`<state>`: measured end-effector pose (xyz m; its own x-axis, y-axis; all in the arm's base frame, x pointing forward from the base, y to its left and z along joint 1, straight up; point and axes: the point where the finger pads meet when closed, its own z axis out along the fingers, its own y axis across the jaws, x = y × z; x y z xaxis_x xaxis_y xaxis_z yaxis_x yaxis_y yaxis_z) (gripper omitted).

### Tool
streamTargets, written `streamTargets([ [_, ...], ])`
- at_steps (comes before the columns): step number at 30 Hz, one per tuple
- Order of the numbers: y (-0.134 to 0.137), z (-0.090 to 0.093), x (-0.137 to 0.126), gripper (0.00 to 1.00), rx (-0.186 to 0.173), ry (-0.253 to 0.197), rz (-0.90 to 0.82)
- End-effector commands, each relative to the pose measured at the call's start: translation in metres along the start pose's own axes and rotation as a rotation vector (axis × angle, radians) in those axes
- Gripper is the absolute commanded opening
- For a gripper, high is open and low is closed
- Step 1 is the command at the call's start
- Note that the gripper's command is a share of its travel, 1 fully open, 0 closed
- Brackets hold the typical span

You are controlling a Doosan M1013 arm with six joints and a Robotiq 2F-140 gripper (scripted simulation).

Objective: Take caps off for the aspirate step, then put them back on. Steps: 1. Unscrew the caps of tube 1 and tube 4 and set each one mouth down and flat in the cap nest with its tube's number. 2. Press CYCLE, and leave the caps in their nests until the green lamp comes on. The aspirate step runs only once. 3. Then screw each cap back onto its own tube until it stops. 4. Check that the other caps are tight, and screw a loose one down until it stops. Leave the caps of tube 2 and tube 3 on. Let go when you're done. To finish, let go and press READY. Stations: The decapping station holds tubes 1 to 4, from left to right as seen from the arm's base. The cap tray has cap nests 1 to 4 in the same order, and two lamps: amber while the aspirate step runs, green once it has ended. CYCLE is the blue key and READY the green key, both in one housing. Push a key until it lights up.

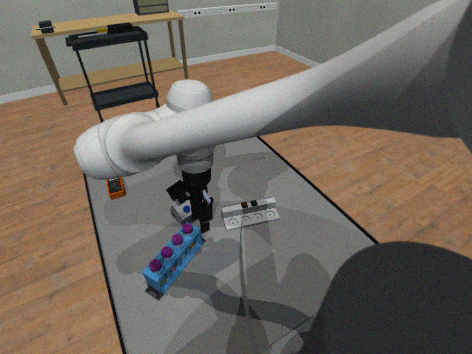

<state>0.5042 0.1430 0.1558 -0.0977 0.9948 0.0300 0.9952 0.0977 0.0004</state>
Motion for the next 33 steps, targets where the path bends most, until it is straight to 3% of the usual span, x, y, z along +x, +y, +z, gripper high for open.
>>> streamTargets([
  [1,-0.005,0.001,0.035,0.41,-0.002,-0.031,0.060],
  [8,-0.015,0.002,0.086,0.41,-0.002,-0.031,0.060],
  [10,-0.015,0.002,0.086,0.41,-0.002,-0.031,0.060],
  [21,-0.031,0.005,0.173,0.41,-0.002,-0.031,0.060],
  [29,-0.032,0.005,0.175,0.41,-0.002,-0.031,0.060],
  [33,-0.032,0.017,0.174,0.41,-0.002,-0.031,0.060],
])
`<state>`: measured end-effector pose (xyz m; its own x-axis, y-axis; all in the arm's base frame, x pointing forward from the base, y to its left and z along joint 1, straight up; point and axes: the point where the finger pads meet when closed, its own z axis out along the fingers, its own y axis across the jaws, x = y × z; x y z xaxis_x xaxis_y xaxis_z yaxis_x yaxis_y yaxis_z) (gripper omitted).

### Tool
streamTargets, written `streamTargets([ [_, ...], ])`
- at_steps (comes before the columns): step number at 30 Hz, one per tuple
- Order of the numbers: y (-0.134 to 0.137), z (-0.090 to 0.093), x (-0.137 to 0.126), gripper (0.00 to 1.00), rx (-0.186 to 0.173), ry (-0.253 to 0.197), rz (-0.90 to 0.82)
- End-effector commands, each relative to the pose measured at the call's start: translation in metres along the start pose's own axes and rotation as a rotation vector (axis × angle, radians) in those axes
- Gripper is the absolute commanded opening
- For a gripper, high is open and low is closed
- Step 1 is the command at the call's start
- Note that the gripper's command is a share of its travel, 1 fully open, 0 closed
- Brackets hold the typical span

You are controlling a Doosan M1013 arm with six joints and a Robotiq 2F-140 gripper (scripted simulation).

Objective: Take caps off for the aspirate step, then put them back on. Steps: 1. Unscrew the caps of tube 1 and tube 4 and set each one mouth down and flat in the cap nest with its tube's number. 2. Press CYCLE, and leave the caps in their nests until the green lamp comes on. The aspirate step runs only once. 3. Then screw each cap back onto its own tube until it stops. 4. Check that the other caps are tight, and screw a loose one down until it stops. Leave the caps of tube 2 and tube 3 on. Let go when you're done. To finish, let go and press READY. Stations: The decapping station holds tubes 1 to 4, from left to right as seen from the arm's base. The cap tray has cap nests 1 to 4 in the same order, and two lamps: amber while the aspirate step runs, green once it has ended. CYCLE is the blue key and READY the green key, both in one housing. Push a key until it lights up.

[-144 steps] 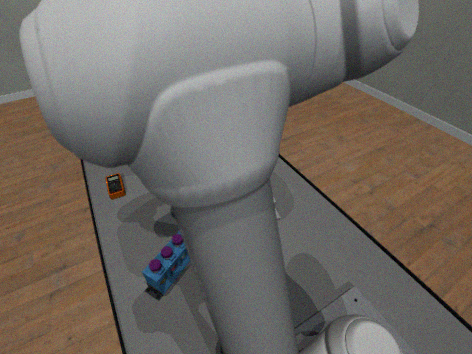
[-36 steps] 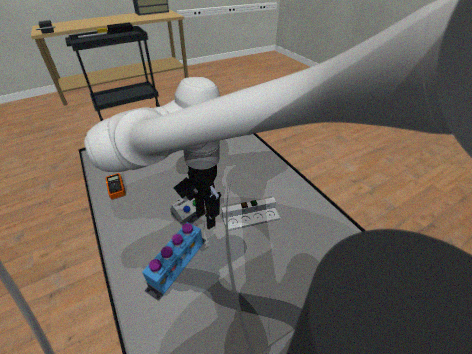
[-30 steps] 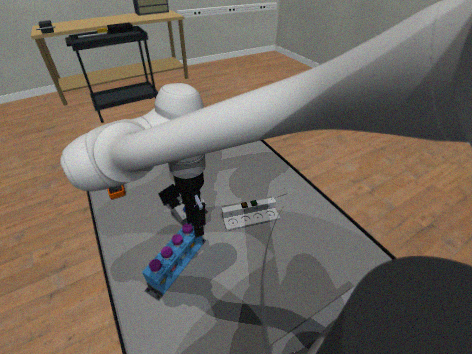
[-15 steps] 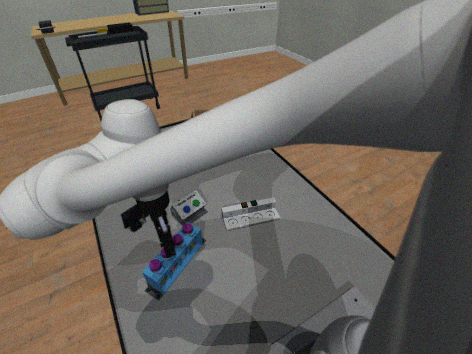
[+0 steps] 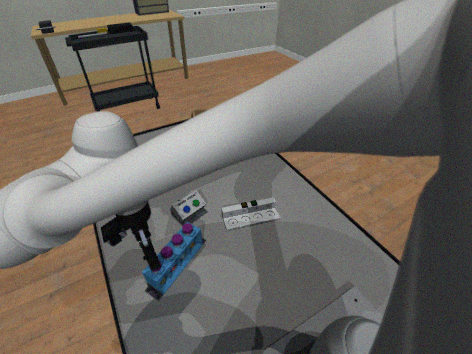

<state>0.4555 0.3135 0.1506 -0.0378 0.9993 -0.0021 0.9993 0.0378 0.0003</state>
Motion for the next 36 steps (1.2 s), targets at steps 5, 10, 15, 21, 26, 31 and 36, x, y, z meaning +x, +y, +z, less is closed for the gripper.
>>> streamTargets([
  [5,0.000,0.022,0.000,0.41,-0.001,0.001,0.000],
  [10,0.000,0.030,0.000,0.41,-0.001,0.001,0.000],
  [15,0.000,0.031,0.000,0.41,-0.001,0.001,0.000],
  [21,0.000,0.034,0.000,0.41,-0.001,0.001,0.000],
  [26,0.000,0.036,0.000,0.41,-0.001,0.001,0.000],
  [31,0.000,0.038,0.000,0.41,-0.001,0.001,0.000],
  [36,0.000,0.040,0.000,0.41,-0.001,0.001,0.000],
])
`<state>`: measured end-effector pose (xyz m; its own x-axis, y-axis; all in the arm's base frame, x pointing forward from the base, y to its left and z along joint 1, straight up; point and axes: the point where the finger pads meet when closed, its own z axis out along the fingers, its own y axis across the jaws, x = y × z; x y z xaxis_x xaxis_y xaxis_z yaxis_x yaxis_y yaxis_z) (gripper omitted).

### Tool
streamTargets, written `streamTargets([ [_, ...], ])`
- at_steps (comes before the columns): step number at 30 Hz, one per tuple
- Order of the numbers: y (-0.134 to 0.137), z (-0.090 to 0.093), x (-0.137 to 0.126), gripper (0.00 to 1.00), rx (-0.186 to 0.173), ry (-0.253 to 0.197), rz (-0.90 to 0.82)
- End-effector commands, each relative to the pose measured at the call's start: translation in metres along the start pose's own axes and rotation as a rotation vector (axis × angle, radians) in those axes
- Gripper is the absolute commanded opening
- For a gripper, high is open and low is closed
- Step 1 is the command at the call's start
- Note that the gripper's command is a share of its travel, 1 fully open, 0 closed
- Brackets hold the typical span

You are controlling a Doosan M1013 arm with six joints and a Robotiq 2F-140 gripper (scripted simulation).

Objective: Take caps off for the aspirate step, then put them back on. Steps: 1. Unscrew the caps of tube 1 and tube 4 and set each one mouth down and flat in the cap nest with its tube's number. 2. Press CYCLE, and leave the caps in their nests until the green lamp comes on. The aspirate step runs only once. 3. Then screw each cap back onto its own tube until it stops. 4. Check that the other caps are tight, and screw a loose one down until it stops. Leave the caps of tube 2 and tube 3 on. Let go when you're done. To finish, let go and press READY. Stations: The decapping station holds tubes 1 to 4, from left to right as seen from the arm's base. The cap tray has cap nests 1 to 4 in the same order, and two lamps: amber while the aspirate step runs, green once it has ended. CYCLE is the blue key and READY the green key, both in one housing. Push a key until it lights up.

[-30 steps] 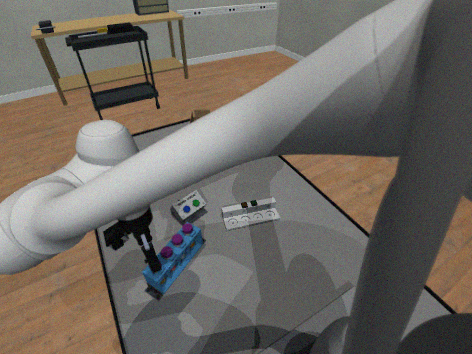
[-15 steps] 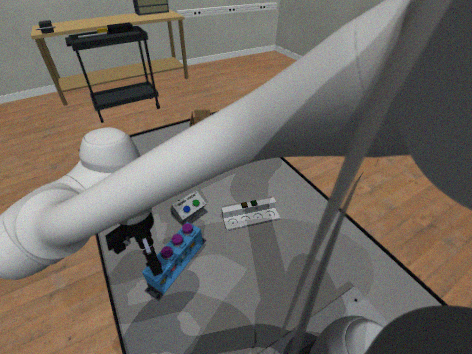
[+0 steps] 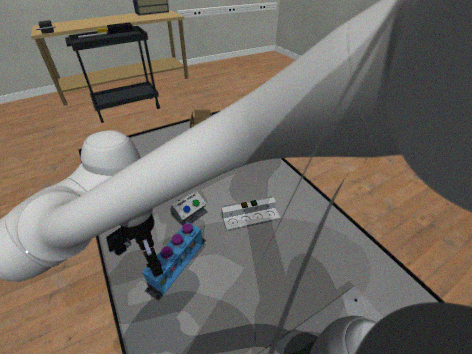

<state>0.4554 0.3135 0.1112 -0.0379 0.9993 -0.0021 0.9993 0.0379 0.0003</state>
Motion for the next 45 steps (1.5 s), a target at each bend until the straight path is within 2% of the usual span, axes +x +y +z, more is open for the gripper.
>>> streamTargets([
  [1,0.0003,0.0007,0.0003,0.41,-0.001,0.001,0.000],
  [3,0.0003,0.0007,0.0003,0.41,-0.001,0.001,0.000],
  [4,0.0003,0.0007,0.0003,0.30,-0.001,0.001,0.000],
  [18,0.0003,0.0006,0.0003,0.30,-0.001,0.001,0.000],
  [24,0.0003,0.0007,0.0003,0.30,-0.001,0.001,-0.300],
  [26,0.0003,0.0007,0.0003,0.30,-0.001,0.001,-0.300],
  [41,0.0003,0.0006,0.0003,0.30,-0.001,0.000,-1.047],
  [45,0.0003,0.0006,0.0003,0.30,-0.001,0.000,-1.047],
])
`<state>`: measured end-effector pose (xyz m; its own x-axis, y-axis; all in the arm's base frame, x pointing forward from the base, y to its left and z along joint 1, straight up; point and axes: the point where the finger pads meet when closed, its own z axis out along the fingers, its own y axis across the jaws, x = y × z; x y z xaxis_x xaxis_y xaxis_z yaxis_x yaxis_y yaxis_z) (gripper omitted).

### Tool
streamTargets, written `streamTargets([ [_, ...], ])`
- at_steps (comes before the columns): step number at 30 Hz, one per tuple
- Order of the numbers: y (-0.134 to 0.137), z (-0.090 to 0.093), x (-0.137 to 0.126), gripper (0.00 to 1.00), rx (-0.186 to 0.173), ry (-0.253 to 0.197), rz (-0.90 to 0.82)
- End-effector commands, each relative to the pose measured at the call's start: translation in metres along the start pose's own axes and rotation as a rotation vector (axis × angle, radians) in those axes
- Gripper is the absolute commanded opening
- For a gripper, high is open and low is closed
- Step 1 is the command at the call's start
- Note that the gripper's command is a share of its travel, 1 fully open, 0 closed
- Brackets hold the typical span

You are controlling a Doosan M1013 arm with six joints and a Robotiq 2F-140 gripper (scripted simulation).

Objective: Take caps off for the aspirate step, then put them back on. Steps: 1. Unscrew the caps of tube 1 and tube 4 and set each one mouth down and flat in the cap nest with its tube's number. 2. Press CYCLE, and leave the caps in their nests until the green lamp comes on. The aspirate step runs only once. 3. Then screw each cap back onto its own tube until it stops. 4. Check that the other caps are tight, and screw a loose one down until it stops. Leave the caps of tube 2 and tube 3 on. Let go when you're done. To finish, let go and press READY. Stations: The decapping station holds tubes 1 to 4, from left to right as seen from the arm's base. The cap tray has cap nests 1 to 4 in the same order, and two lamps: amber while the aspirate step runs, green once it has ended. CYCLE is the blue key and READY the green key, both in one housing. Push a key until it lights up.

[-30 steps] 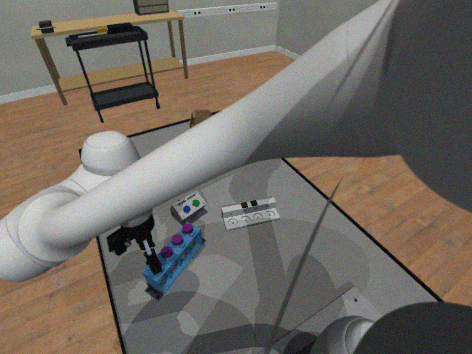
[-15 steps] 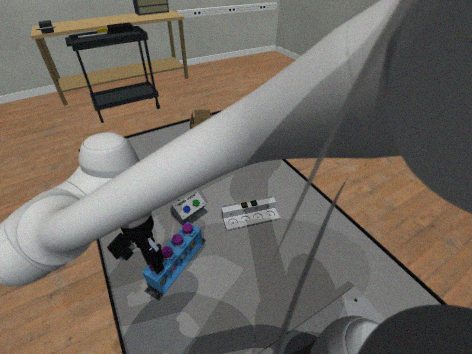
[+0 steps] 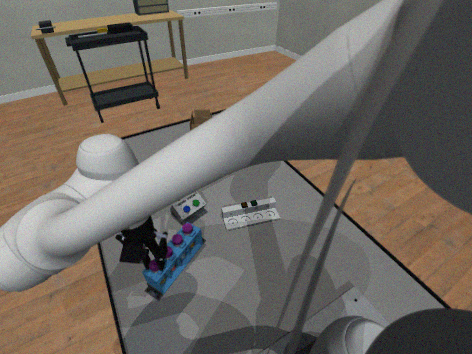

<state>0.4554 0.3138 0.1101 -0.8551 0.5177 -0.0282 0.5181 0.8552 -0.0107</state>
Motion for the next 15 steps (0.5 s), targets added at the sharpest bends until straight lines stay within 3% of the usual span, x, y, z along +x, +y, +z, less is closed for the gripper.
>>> streamTargets([
  [1,0.0001,-0.0005,-0.0002,0.30,-0.011,0.026,-0.059],
  [3,0.0001,-0.0005,-0.0002,0.30,-0.011,0.026,-0.059],
  [4,0.0001,-0.0009,-0.0002,0.41,-0.011,0.026,-0.059],
  [15,0.0001,-0.0009,-0.0002,0.41,-0.011,0.026,-0.058],
])
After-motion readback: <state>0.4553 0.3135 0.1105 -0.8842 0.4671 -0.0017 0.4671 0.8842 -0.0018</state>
